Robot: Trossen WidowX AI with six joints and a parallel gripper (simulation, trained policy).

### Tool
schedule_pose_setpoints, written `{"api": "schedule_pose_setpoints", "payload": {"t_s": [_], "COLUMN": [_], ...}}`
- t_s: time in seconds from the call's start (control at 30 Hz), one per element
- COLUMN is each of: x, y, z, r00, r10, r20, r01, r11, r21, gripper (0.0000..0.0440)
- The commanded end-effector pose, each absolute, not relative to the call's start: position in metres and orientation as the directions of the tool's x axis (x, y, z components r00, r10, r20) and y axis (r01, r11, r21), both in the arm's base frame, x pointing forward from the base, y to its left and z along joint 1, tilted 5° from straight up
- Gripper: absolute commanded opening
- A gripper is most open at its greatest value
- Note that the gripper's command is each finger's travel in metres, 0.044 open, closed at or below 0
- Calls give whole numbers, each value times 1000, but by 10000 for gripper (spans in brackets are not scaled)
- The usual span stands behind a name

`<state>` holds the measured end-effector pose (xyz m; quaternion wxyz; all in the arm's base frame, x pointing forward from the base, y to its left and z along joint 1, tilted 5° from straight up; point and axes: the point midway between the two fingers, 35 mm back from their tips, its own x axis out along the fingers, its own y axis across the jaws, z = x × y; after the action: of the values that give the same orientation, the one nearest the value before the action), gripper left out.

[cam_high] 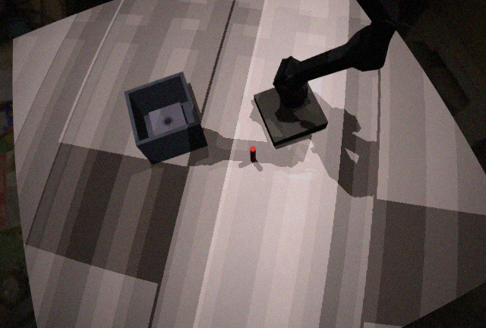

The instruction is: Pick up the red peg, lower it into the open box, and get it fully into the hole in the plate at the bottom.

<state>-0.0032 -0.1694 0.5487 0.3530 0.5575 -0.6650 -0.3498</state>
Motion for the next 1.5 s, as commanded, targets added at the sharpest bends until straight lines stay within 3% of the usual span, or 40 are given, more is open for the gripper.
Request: {"api": "schedule_pose_setpoints", "payload": {"t_s": [0.0,0.7,1.47], "x": [11,135,254], "y": [-182,-211,-133], "z": [531,442,348], "r00": [-90,303,611], "r10": [-996,-894,-468], "r20": [16,-330,-639], "r01": [-435,-176,245], "r11": [54,-393,-656], "r21": [899,903,714], "gripper": [440,440,440]}}
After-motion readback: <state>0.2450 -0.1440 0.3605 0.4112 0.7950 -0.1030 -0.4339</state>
